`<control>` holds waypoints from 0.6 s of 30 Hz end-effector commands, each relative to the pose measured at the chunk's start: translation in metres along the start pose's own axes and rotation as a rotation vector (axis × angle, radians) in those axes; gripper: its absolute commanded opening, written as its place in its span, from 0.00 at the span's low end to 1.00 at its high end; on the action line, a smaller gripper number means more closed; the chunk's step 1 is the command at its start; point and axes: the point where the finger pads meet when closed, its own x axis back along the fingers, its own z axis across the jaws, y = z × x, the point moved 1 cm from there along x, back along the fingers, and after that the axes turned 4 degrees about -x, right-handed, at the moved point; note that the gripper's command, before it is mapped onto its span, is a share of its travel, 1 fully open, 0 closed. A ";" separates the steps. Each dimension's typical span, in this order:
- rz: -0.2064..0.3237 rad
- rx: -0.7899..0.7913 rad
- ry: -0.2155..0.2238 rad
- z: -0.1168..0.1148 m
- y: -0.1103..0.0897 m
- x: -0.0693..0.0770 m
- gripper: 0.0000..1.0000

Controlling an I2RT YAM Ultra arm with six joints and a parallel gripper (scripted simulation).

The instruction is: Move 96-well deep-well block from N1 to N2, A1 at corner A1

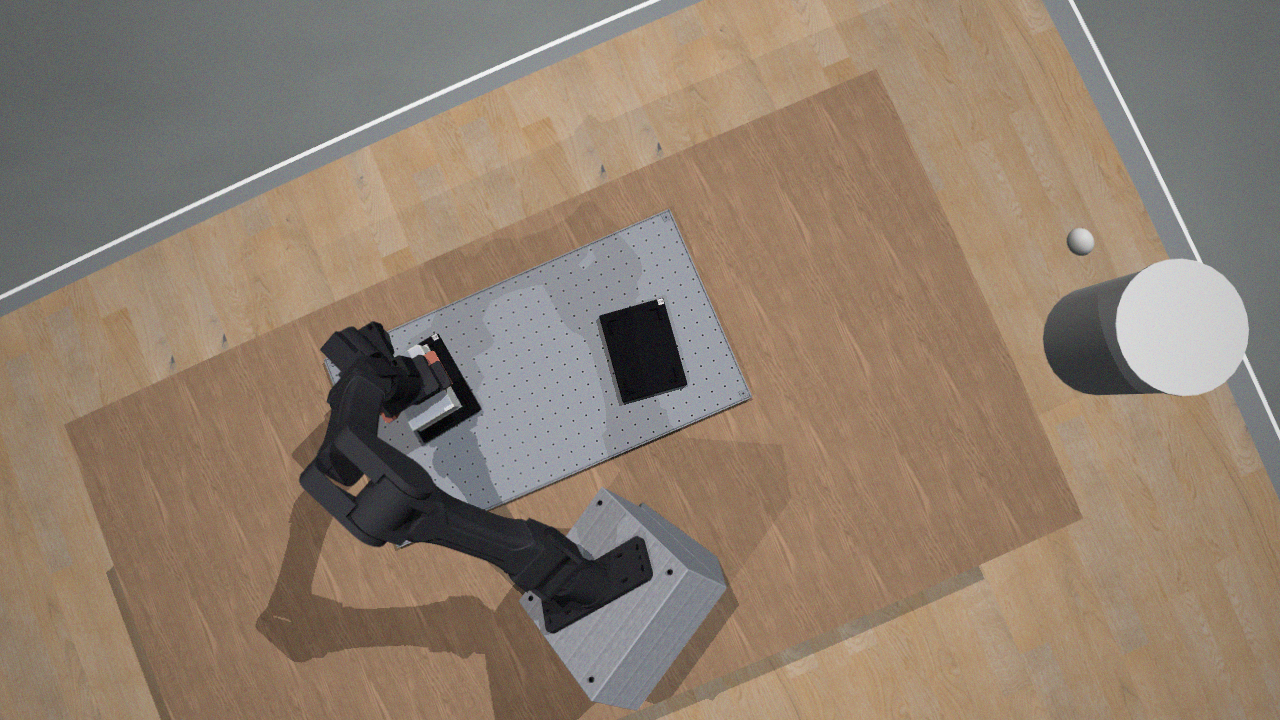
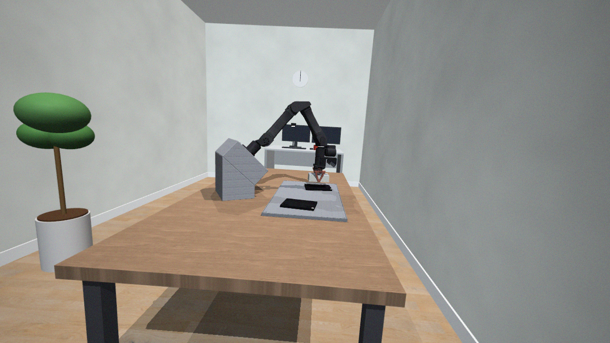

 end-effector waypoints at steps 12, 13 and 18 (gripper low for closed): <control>-0.021 0.004 0.007 0.002 0.005 0.029 0.00; -0.021 0.004 0.007 0.002 0.005 0.031 0.00; -0.021 0.004 0.007 0.002 0.005 0.036 0.00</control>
